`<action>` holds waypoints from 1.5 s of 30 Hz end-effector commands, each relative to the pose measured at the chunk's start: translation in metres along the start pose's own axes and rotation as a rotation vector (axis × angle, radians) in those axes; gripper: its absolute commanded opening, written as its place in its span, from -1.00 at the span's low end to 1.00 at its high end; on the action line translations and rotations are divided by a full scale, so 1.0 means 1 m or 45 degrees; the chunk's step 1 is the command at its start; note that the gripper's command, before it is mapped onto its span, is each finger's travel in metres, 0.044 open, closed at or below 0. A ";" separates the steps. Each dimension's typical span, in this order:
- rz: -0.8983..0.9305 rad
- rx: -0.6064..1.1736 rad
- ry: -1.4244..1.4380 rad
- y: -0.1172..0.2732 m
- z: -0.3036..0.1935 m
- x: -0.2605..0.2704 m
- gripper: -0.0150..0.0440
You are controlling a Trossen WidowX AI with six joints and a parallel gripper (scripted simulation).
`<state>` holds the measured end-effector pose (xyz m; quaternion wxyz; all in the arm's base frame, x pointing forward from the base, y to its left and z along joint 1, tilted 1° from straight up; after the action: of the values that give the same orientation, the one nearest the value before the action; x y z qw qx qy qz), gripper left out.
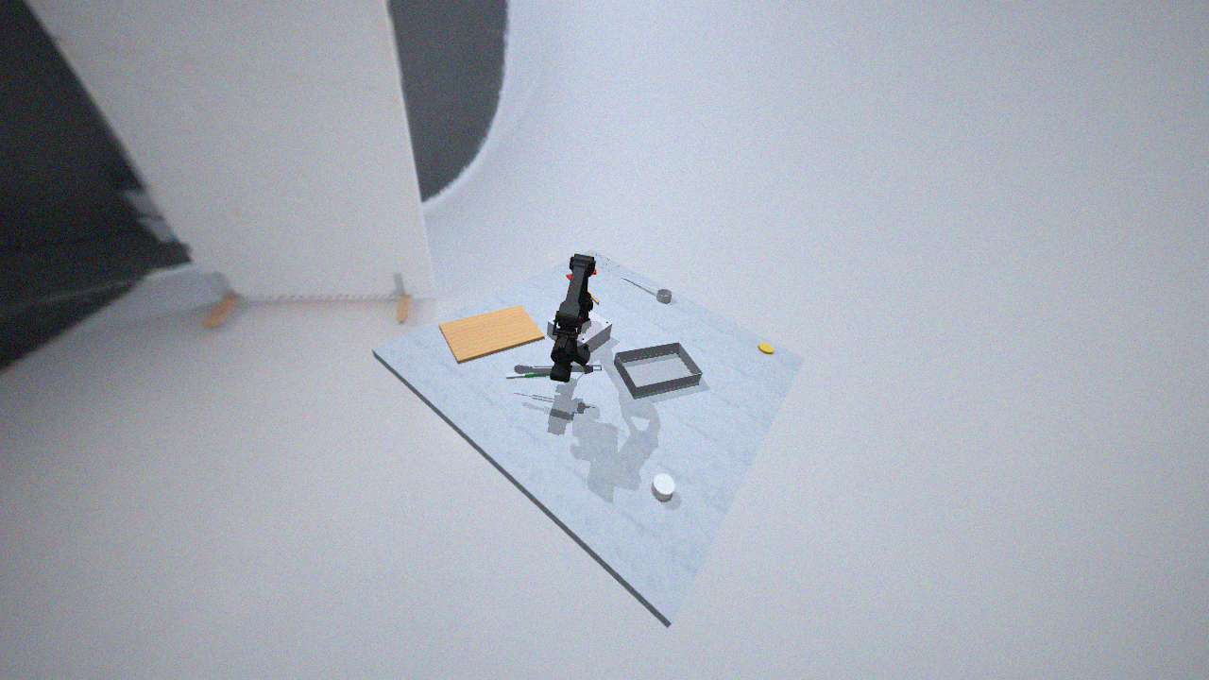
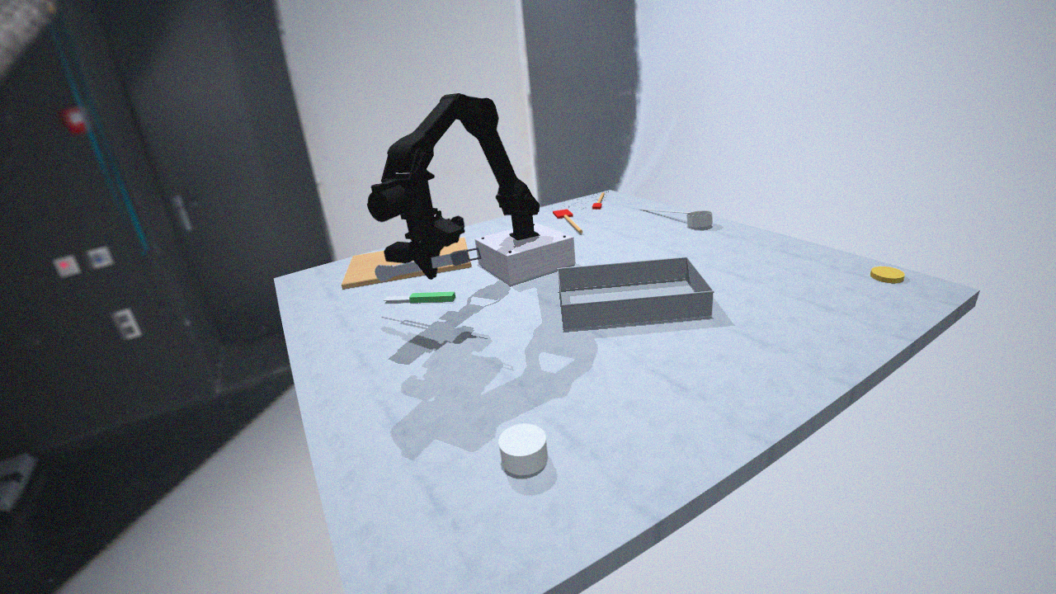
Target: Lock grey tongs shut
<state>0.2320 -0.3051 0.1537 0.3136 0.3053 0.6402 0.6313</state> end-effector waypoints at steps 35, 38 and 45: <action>-0.008 0.024 -1.251 0.002 -0.128 0.031 -1.00; -0.008 0.023 -1.420 0.001 -0.137 0.036 -1.00; -0.013 0.024 -1.813 0.002 -0.159 0.047 -1.00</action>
<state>0.0903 -0.3640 0.1553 0.6336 0.6224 0.3305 0.3192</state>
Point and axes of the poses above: the point midway between the two fingers, 35 mm back from their tips, its own y axis back along the fingers, its own x axis across the jaws, z = x × y, the point moved 8 cm from there along y, back along the fingers, and after that the axes turned 1 degree about -y, right-handed, at the moved point
